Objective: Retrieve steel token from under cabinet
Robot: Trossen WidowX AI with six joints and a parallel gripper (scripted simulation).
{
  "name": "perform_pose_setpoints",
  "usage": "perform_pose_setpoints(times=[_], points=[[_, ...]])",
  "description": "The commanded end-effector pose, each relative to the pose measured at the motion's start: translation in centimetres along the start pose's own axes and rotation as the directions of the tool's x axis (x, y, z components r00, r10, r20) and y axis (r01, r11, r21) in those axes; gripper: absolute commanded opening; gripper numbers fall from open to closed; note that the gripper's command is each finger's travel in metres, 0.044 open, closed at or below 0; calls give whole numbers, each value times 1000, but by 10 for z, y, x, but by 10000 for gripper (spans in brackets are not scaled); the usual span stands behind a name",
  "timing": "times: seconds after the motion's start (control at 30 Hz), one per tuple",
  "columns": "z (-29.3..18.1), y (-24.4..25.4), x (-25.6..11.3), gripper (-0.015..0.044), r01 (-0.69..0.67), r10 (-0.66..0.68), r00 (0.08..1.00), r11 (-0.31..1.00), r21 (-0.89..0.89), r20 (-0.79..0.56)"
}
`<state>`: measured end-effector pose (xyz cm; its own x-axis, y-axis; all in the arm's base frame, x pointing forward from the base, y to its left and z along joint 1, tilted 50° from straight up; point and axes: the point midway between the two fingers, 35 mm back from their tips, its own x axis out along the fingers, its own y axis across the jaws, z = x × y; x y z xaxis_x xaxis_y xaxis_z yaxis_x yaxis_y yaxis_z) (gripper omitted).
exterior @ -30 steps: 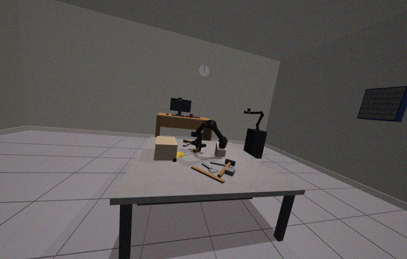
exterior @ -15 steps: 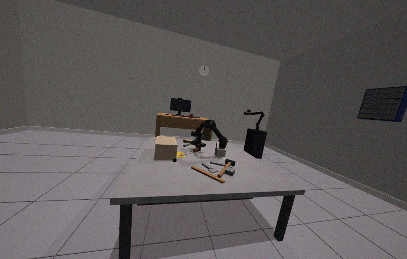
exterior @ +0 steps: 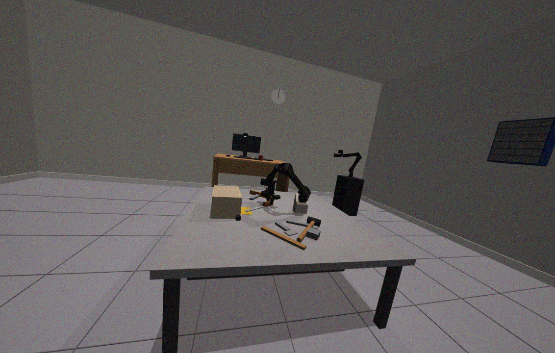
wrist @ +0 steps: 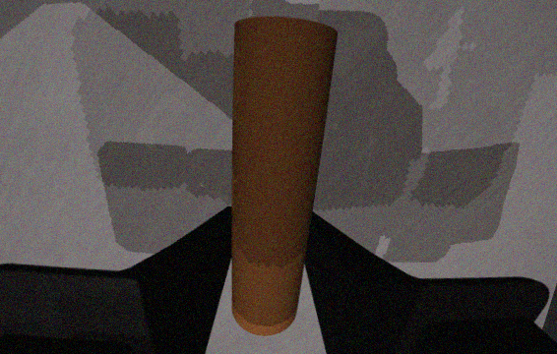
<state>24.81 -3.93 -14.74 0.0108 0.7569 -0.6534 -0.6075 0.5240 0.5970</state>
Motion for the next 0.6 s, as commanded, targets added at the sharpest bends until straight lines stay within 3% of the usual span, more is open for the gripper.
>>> perform_pose_setpoints(times=[0.0, 0.57], points=[[-4, -8, -2, 0, 9, -9, 1000, 1000, 2, 3], [-14, -23, -3, 0, 10, -10, 1000, 1000, 2, 3]])
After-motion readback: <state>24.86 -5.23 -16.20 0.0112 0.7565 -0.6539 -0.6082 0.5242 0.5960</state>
